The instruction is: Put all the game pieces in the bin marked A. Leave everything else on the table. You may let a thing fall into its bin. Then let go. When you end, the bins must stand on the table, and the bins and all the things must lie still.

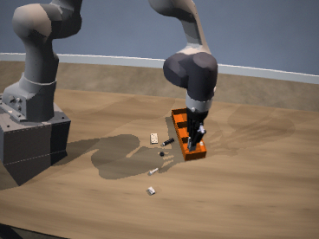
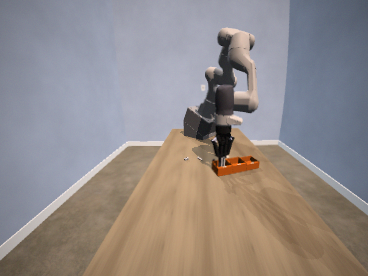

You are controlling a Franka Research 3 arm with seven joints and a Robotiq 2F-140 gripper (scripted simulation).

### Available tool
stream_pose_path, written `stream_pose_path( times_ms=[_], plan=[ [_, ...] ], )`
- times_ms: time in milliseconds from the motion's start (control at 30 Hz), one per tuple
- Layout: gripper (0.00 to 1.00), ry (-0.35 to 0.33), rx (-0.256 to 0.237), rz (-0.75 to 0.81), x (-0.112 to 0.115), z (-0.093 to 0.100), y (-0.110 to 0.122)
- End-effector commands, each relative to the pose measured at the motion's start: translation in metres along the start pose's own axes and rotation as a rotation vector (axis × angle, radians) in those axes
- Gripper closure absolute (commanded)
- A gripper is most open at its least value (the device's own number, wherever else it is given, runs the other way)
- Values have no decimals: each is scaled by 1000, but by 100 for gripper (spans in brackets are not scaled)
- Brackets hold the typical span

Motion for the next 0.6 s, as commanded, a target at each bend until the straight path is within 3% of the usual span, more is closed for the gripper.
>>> stream_pose_path(
  times_ms=[0,567],
  plan=[
    [95,4,4,3,-1,0,1],
    [95,4,4,3,-1,0,1]
  ],
)
Point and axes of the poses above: the point where the finger pads meet when closed, its own z axis back along the fingers, its own y axis across the jaws, x = y × z, the point moved 7 cm from there along z, back along the fingers
